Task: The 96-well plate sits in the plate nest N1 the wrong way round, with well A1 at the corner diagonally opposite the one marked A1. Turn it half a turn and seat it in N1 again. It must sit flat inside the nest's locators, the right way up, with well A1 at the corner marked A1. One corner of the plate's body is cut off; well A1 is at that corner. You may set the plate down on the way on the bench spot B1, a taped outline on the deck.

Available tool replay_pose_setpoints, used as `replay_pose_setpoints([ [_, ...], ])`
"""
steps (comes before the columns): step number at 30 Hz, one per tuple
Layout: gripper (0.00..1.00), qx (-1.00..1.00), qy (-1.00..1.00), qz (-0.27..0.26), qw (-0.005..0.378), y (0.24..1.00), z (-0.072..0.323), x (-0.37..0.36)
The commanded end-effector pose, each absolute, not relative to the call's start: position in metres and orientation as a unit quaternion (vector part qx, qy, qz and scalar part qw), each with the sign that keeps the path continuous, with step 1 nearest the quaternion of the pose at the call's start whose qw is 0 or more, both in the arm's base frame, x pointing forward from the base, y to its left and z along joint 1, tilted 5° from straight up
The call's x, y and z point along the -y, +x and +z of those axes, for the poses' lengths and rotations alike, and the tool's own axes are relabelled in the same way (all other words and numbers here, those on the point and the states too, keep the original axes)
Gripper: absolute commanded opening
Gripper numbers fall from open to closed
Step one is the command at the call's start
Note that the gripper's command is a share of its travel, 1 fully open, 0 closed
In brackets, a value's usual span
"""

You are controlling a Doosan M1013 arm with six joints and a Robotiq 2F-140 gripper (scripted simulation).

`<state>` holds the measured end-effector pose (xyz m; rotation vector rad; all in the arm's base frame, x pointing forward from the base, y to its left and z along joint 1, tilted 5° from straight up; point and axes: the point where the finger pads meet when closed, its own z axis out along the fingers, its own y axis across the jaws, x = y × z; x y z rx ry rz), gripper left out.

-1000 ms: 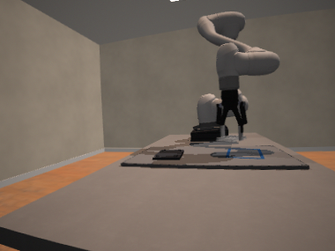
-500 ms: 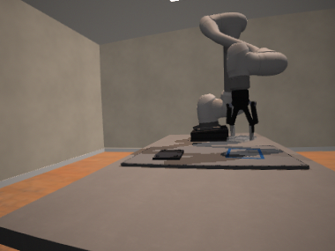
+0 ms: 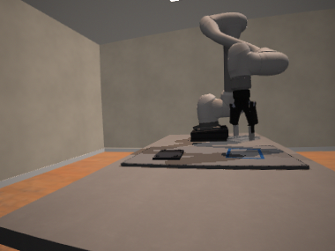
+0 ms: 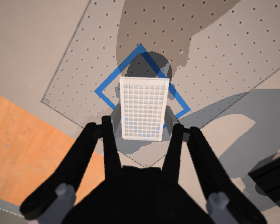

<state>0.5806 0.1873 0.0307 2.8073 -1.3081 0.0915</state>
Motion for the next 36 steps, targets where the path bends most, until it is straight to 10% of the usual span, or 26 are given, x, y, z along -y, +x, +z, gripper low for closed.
replay_pose_setpoints([
  [1, 0.00, 0.476, 0.879, 0.033, 0.022, 0.5806, 0.0307, -0.1874],
  [36, 0.00, 0.589, 0.807, 0.036, 0.017, 0.5806, 0.0307, -0.1874],
])
